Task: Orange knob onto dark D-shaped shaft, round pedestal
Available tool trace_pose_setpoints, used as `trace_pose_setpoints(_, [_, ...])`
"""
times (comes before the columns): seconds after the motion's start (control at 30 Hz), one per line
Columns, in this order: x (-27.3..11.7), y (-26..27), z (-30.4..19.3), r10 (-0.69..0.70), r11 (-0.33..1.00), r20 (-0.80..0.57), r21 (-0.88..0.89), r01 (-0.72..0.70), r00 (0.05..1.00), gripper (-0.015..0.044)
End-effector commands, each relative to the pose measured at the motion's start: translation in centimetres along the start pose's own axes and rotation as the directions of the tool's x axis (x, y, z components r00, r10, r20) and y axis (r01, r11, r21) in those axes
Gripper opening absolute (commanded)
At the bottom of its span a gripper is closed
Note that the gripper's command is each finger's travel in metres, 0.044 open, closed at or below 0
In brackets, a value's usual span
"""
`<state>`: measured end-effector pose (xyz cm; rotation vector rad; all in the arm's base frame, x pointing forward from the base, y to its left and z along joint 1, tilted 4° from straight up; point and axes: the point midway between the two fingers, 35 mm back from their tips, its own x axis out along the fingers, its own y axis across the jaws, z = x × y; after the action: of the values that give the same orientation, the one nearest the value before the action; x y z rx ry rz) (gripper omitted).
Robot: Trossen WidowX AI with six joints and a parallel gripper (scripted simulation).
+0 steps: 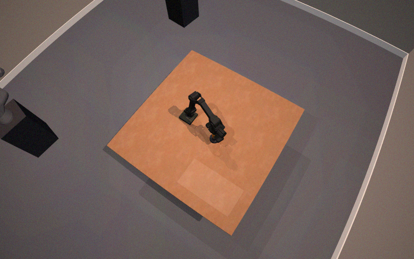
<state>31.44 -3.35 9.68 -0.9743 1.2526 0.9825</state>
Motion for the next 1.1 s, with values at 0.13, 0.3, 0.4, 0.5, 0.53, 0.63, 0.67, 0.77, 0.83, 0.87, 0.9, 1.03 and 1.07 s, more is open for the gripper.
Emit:
trace_pose_setpoints(0.13, [-0.33,-0.19,0.10,-0.002,0.832,0.003,0.555,-0.001,1.000,0.0000])
trace_pose_setpoints(0.3, [-0.39,-0.18,0.11,-0.002,0.594,0.003,0.805,-0.002,1.000,0.0000])
trace_pose_setpoints(0.4, [-0.35,-0.13,0.11,-0.002,0.414,0.003,0.910,-0.003,1.000,0.0000])
trace_pose_setpoints(0.5, [-0.18,-0.02,0.10,-0.002,0.262,0.003,0.965,-0.003,1.000,0.0000])
trace_pose_setpoints(0.53, [-0.14,0.01,0.09,-0.001,0.254,0.003,0.967,-0.003,1.000,0.0000])
trace_pose_setpoints(0.63, [-0.03,0.10,0.06,-0.001,0.251,0.003,0.968,-0.003,1.000,0.0000])
trace_pose_setpoints(0.67, [-0.02,0.10,0.05,-0.001,0.251,0.003,0.968,-0.003,1.000,0.0000])
trace_pose_setpoints(0.77, [-0.05,0.02,0.05,-0.001,0.251,0.003,0.968,-0.003,1.000,0.0000])
trace_pose_setpoints(0.83, [-0.10,-0.01,0.05,-0.001,0.251,0.003,0.968,-0.003,1.000,0.0000])
trace_pose_setpoints(0.87, [-0.12,-0.05,0.06,-0.002,0.251,0.003,0.968,-0.003,1.000,0.0000])
trace_pose_setpoints(0.9, [-0.14,-0.08,0.06,-0.002,0.251,0.003,0.968,-0.003,1.000,0.0000])
trace_pose_setpoints(1.03, [-0.07,-0.15,0.08,-0.002,0.251,0.003,0.968,-0.003,1.000,0.0000])
trace_pose_setpoints(1.07, [0.04,-0.15,0.08,-0.002,0.251,0.003,0.968,-0.003,1.000,0.0000])
